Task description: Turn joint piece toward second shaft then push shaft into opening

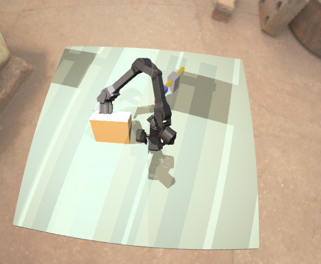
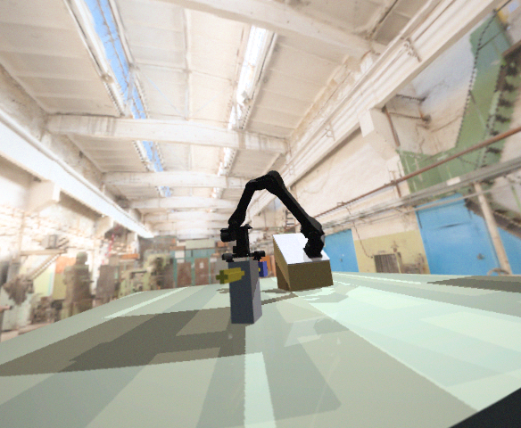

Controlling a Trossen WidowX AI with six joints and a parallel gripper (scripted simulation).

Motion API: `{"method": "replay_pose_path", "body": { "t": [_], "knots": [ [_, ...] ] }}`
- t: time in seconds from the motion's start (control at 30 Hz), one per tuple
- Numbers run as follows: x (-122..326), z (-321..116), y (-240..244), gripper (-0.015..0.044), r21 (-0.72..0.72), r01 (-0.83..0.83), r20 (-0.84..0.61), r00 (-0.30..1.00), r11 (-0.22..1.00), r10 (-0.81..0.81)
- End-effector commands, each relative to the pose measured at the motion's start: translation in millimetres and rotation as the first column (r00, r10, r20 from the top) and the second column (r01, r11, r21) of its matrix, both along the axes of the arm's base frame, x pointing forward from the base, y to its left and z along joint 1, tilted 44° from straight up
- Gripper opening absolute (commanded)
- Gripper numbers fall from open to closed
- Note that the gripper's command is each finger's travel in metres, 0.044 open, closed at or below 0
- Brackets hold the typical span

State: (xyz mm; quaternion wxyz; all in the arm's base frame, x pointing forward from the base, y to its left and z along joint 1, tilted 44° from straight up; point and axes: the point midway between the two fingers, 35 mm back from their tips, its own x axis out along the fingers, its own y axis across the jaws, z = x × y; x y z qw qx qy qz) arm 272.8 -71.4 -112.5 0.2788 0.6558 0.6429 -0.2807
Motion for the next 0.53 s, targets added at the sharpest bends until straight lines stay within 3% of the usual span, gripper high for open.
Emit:
{"method": "replay_pose_path", "body": {
  "t": [0.0,0.5],
  "knots": [
    [0,0,0,0.0440,0.000,-0.002,0.000,1.000,1.000,0.002],
    [-1,21,-20,0.0440,0.004,0.000,-0.001,1.000,1.000,0.000]
  ]
}}
